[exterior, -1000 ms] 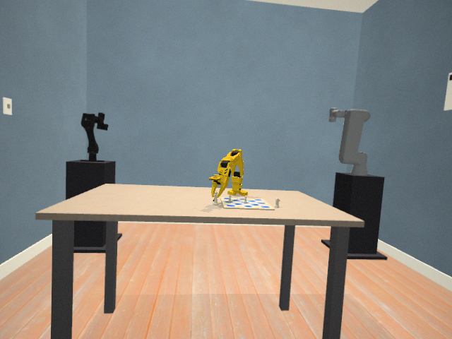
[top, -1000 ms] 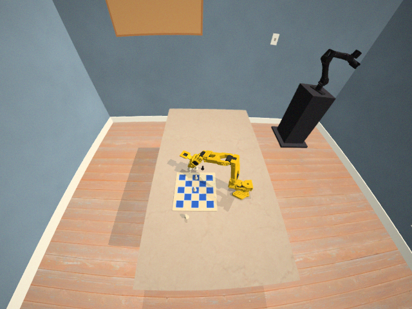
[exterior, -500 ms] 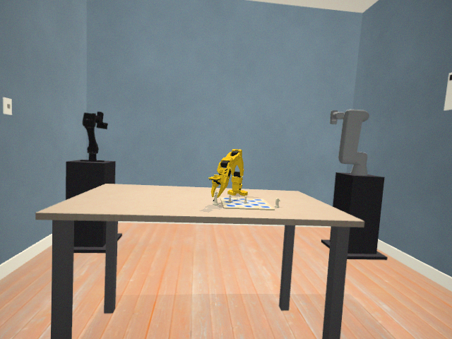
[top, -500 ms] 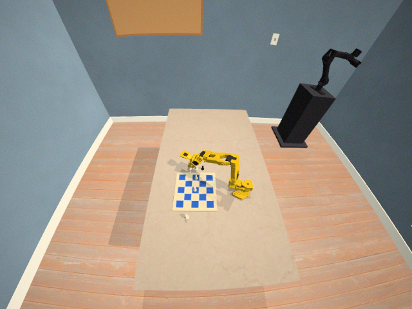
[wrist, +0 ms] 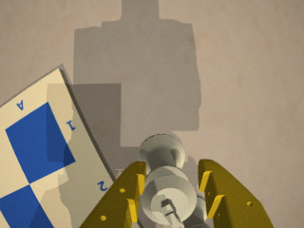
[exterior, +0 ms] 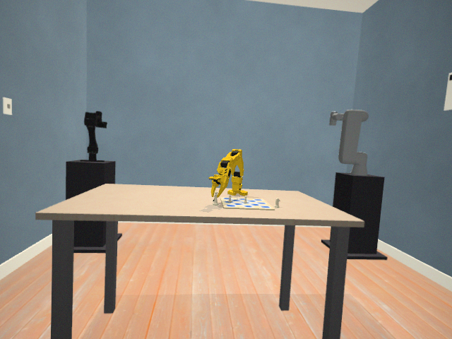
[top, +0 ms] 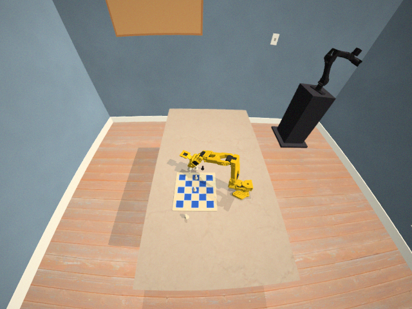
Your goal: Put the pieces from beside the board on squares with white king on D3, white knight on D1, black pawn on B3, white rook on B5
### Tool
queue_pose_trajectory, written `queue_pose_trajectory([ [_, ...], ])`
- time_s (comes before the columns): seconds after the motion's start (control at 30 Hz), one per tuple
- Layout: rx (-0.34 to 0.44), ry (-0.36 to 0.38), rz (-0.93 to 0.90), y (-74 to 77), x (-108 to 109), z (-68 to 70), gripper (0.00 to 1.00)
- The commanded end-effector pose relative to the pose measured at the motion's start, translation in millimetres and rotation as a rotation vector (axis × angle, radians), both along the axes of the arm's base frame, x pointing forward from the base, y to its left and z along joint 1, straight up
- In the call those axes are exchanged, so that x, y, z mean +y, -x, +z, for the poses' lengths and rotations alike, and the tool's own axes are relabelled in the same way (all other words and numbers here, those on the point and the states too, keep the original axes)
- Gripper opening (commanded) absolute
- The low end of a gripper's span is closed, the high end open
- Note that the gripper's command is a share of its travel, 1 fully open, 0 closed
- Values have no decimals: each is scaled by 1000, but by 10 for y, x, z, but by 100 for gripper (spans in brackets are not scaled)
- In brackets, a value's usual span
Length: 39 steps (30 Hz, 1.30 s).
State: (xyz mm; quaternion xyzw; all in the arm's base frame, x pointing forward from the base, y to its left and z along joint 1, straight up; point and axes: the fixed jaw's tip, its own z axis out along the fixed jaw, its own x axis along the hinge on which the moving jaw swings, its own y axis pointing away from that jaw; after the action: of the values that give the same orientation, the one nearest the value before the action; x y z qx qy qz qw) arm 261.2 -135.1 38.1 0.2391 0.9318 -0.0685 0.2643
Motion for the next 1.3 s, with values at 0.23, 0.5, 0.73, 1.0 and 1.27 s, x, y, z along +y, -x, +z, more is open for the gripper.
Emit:
queue_pose_trajectory([
  [0.23, -1, 1, -6, 22, -13, -5, 11],
  [0.5, -1, 1, -6, 22, -13, -5, 5],
  [0.73, -1, 1, -6, 22, -13, -5, 2],
  [1.0, -1, 1, -6, 22, -13, -5, 0],
  [1.27, -1, 1, -6, 22, -13, -5, 0],
])
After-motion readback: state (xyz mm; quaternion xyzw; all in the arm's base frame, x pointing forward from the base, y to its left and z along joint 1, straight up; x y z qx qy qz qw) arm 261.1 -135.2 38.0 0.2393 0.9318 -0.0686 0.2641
